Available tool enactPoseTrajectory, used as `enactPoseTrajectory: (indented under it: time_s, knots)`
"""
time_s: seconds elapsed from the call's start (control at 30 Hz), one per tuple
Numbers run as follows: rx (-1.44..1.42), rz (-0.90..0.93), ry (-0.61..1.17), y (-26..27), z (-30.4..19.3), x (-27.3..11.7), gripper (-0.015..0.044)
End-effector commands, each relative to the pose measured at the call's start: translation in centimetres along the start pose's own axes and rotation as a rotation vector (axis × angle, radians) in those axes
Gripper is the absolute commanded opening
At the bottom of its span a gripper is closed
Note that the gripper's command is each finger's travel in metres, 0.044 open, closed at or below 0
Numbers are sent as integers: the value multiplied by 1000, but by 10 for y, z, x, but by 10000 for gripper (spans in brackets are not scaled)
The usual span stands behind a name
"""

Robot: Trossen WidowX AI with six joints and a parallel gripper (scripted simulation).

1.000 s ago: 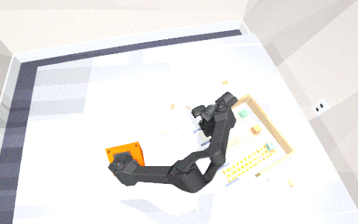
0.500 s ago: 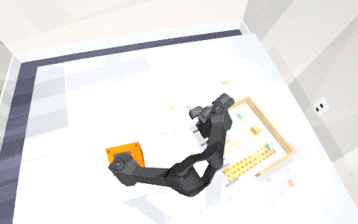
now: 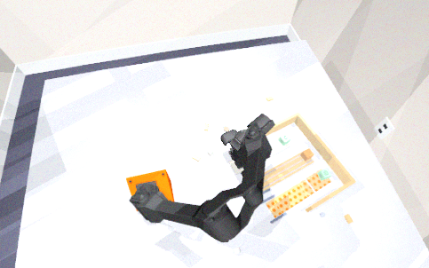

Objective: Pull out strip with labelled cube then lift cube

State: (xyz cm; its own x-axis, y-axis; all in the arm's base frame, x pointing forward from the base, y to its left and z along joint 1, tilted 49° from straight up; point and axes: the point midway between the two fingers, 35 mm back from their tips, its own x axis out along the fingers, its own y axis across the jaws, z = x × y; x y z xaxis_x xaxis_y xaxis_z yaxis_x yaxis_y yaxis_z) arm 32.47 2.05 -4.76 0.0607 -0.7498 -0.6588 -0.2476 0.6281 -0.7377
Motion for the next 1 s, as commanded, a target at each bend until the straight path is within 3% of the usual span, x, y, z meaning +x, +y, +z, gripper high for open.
enactPoseTrajectory:
  time_s: [0.0, 0.97]
  knots:
    - [-4, 0, 18, 1, -10, 5, 0]
    - [-5, 0, 19, 1, -54, 5, 0]
